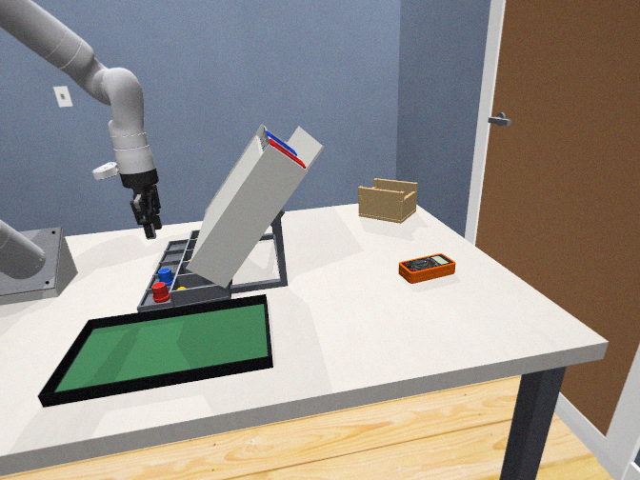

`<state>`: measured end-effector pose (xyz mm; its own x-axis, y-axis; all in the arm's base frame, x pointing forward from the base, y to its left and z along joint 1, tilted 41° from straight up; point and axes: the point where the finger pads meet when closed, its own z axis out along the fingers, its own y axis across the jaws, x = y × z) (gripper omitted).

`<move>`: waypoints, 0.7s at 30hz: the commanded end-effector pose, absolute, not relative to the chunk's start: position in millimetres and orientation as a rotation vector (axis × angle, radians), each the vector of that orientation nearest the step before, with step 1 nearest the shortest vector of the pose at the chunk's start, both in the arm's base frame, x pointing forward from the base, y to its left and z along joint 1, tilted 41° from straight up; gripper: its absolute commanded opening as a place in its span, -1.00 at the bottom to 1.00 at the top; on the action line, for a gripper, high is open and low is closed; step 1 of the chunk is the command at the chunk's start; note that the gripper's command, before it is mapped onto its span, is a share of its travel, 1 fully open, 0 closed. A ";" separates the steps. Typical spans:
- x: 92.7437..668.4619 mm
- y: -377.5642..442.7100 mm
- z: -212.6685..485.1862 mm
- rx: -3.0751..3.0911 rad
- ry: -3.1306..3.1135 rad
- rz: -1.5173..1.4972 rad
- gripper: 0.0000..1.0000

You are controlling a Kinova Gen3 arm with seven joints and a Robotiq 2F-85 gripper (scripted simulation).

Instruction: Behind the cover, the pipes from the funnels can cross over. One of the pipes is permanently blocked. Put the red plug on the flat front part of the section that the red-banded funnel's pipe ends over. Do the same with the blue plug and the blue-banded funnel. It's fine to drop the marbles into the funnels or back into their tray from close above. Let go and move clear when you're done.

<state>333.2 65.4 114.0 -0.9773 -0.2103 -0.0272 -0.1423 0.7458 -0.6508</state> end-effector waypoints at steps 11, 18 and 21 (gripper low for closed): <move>361.4 206.4 157.0 -0.294 2.843 -1.046 0.30; 360.5 204.8 158.6 -0.291 2.837 -1.024 0.30; 360.5 204.8 158.6 -0.291 2.837 -1.024 0.30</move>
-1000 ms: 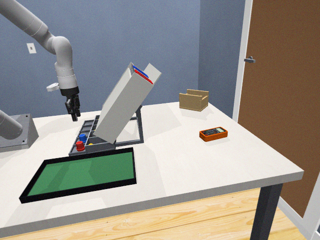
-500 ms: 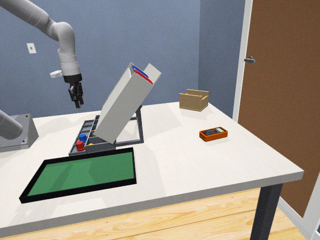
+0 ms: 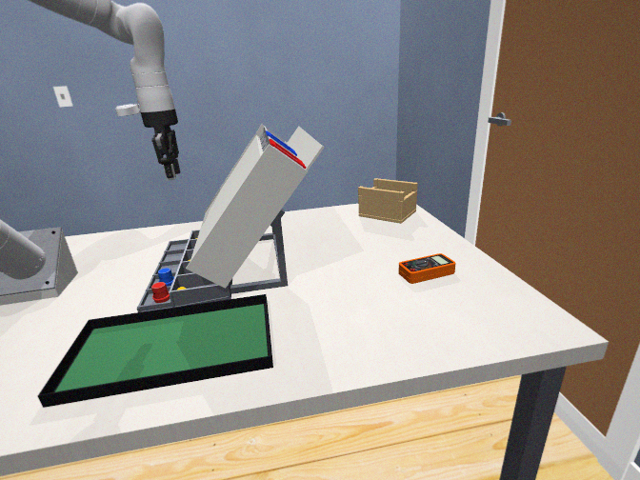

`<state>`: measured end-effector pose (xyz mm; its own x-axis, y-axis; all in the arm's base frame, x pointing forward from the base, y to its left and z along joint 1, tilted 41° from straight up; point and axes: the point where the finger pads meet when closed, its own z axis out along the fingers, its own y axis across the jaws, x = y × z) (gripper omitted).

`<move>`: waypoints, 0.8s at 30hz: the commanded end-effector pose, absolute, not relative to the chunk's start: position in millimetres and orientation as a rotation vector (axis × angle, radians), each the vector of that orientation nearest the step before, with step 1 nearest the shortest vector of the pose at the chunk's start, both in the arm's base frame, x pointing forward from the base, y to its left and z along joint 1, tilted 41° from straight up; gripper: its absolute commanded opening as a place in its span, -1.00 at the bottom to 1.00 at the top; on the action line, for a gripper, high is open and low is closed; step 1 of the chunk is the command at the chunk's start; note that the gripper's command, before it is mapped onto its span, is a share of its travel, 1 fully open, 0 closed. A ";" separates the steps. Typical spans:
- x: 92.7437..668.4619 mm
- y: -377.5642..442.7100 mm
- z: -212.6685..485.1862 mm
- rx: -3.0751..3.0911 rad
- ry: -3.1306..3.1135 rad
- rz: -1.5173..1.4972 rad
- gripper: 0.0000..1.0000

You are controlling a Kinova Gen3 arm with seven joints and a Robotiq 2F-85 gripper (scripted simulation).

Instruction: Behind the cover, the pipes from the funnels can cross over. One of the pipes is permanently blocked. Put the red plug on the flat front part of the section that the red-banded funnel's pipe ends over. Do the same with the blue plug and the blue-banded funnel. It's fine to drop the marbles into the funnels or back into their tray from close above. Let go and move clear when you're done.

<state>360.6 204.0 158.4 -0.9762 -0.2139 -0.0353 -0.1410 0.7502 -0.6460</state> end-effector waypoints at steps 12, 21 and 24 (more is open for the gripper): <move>360.5 204.8 158.6 -0.291 2.837 -1.024 0.30; 360.0 203.9 159.0 -0.289 2.839 -1.032 0.30; 360.0 203.9 159.0 -0.289 2.839 -1.032 0.30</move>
